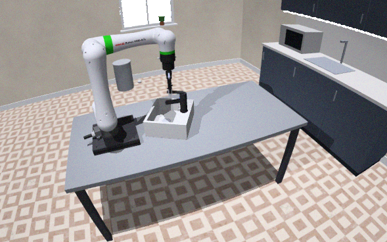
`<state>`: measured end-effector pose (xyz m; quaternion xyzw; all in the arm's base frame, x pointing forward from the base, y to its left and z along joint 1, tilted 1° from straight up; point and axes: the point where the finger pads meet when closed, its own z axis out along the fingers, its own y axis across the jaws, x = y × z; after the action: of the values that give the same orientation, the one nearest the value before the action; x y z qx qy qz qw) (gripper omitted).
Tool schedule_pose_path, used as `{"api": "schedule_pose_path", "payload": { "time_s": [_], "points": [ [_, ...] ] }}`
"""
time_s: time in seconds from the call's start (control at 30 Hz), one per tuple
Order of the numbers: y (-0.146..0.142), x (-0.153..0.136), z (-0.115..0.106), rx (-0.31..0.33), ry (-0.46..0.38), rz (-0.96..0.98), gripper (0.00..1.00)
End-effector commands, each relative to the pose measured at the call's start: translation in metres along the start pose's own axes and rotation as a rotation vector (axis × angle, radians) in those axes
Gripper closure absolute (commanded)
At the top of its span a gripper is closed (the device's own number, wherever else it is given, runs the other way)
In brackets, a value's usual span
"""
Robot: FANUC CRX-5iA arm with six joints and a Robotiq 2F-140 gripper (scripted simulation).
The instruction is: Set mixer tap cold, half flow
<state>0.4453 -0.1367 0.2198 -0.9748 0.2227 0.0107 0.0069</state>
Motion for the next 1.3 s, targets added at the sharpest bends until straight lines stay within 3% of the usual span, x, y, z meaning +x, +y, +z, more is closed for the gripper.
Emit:
{"api": "schedule_pose_path", "payload": {
  "time_s": [0.0,1.27],
  "points": [
    [0.0000,0.0001,-0.0002,0.000,0.000,0.000,1.00],
    [0.0028,0.0002,-0.0002,0.000,0.000,-0.034,1.00]
  ]
}}
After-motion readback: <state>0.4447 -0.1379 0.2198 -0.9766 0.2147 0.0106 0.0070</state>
